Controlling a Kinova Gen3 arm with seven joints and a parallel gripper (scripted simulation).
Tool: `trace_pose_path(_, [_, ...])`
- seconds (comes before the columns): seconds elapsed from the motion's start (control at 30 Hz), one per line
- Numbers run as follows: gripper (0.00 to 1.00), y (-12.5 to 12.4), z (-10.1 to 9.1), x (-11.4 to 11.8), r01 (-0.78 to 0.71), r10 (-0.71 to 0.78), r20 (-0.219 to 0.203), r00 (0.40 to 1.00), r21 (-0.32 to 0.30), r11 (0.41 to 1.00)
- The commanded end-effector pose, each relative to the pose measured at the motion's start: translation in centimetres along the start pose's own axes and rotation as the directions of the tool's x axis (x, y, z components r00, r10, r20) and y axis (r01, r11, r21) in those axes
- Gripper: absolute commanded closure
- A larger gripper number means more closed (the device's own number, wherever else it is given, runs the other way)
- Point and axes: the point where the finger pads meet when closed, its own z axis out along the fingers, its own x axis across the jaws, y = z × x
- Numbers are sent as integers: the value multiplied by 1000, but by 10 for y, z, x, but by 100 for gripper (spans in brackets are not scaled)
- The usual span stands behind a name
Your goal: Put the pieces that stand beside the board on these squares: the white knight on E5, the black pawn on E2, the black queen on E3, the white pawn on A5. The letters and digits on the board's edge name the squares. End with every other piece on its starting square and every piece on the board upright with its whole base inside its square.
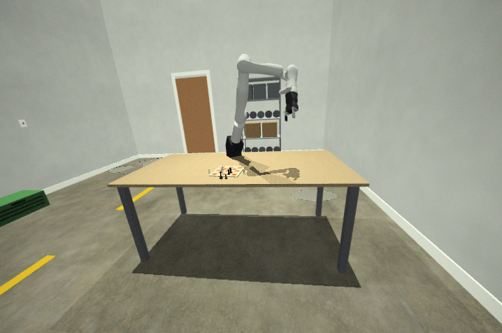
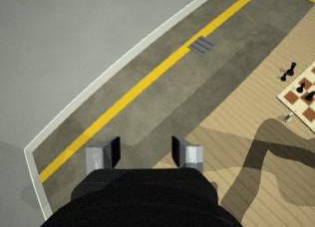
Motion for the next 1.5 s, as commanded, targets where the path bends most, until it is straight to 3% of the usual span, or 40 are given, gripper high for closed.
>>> trace_pose_path(0.0, [0,0,-1,0,-1,1,1,1000,0,1000])
trace_pose_path(0.57, [0,0,-1,0,-1,1,1,1000,0,1000])
trace_pose_path(0.7, [0,4,7,5,-10,10,-20,1000,4,1000])
trace_pose_path(0.83, [0,20,36,27,-45,47,-100,994,24,999])
trace_pose_path(0.97, [0,43,86,73,-112,129,-239,962,84,990])
trace_pose_path(1.0, [0,43,86,73,-112,129,-239,962,84,990])
trace_pose_path(1.03, [0,48,101,88,-133,158,-279,947,107,985])
trace_pose_path(1.1, [0,48,101,88,-133,158,-279,947,107,985])
trace_pose_path(1.17, [0,57,130,123,-177,226,-356,907,167,970])
trace_pose_path(1.2, [0,57,130,123,-177,226,-356,907,167,970])
trace_pose_path(1.27, [0,64,158,162,-218,304,-425,853,240,946])
trace_pose_path(1.3, [0,64,158,162,-218,304,-425,853,240,946])
trace_pose_path(1.33, [0,67,170,182,-236,345,-453,822,281,930])
trace_pose_path(1.37, [0,67,170,182,-236,345,-453,822,281,930])
trace_pose_path(1.43, [0,70,192,222,-265,428,-496,756,365,892])
trace_pose_path(1.47, [0,70,192,222,-265,428,-496,756,365,892])
